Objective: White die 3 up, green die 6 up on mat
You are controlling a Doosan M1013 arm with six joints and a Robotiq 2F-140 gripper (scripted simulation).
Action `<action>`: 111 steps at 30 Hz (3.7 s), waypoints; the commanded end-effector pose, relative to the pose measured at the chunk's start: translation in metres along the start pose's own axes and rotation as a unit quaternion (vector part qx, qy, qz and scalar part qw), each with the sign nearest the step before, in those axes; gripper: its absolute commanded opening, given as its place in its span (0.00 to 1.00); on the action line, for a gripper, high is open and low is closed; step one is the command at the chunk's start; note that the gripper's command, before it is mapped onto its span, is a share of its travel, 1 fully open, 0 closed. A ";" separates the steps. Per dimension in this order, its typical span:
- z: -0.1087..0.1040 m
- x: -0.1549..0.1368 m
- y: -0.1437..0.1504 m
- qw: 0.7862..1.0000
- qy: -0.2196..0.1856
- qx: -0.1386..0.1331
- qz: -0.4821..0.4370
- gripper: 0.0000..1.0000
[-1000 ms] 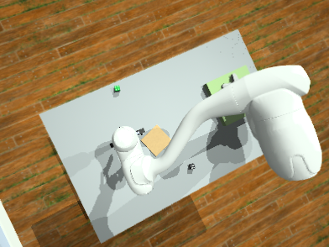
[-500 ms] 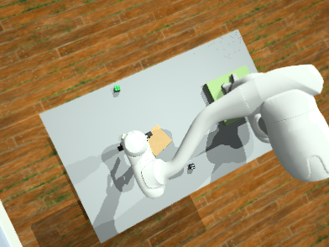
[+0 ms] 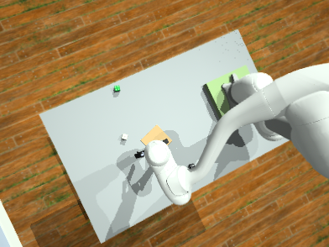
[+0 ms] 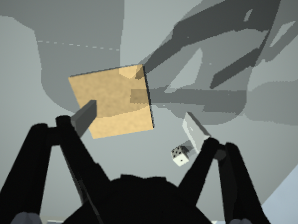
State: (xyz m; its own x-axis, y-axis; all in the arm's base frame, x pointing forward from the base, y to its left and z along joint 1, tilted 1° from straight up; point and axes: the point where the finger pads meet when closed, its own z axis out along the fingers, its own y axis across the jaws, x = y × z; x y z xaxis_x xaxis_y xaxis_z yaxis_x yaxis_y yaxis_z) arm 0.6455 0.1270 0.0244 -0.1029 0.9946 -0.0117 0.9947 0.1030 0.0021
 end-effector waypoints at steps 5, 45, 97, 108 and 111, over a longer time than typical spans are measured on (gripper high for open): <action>0.000 0.050 -0.041 1.000 0.000 0.000 0.000 1.00; 0.000 0.222 -0.187 1.000 0.000 0.000 0.000 1.00; 0.000 0.237 -0.199 1.000 0.000 0.000 0.000 1.00; -0.008 0.237 -0.199 1.000 0.000 0.000 0.000 1.00; -0.022 0.237 -0.199 1.000 0.000 0.000 0.000 1.00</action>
State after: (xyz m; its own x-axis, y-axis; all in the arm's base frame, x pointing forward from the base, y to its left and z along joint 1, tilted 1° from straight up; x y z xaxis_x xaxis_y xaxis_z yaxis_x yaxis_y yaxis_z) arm 0.4229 0.3424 0.0351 -0.1024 0.9947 -0.0122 0.9947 0.1024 0.0030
